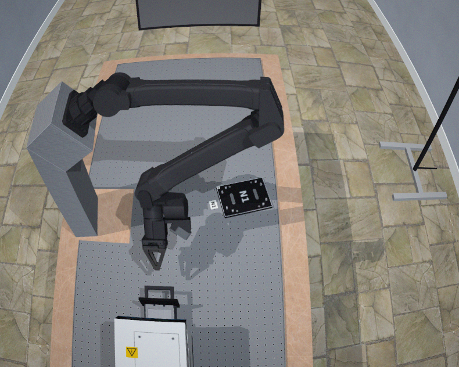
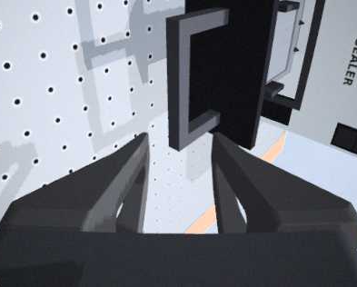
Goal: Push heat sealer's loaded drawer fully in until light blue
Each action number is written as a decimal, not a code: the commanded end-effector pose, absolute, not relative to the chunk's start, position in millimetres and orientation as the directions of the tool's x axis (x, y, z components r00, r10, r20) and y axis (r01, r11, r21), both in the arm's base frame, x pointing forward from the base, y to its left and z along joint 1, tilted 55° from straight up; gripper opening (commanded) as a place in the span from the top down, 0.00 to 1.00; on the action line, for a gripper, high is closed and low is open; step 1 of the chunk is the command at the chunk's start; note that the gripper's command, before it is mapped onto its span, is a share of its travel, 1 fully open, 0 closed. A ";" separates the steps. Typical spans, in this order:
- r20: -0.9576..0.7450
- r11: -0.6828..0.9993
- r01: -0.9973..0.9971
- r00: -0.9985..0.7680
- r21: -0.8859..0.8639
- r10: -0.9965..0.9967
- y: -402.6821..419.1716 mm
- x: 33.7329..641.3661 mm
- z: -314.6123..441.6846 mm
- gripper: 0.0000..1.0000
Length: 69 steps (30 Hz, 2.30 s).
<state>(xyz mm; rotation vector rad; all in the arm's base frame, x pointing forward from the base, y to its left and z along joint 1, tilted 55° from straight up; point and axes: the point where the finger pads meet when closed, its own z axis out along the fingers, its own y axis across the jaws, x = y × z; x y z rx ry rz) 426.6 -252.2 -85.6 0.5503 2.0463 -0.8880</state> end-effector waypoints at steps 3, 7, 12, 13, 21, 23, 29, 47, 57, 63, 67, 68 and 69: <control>-0.803 0.653 0.638 -0.591 -0.409 0.075 -259.2 422.5 -97.2 0.70; -0.804 0.667 0.622 -0.591 -0.409 0.058 -250.2 429.6 -97.2 0.70; -0.802 0.654 0.636 -0.593 -0.410 0.073 -262.2 425.1 -99.4 0.70; -0.802 0.652 0.637 -0.592 -0.410 0.074 -263.7 424.8 -99.6 0.70; -0.802 0.653 0.637 -0.592 -0.410 0.074 -267.3 427.8 -101.8 0.70; -0.802 0.653 0.637 -0.592 -0.410 0.074 -267.3 427.8 -101.8 0.70; -0.803 0.654 0.636 -0.592 -0.410 0.072 -269.5 430.4 -103.5 0.70; -0.802 0.654 0.636 -0.593 -0.410 0.073 -277.7 435.5 -108.2 0.70; -0.802 0.653 0.637 -0.592 -0.410 0.074 -282.5 437.6 -110.4 0.70; -0.803 0.655 0.635 -0.592 -0.409 0.072 -284.1 440.7 -112.0 0.70; -0.803 0.658 0.632 -0.592 -0.409 0.069 -283.8 443.5 -113.2 0.70; -0.802 0.660 0.630 -0.593 -0.410 0.068 -283.3 444.3 -113.7 0.70; -0.802 0.659 0.631 -0.593 -0.410 0.069 -284.4 444.2 -114.0 0.70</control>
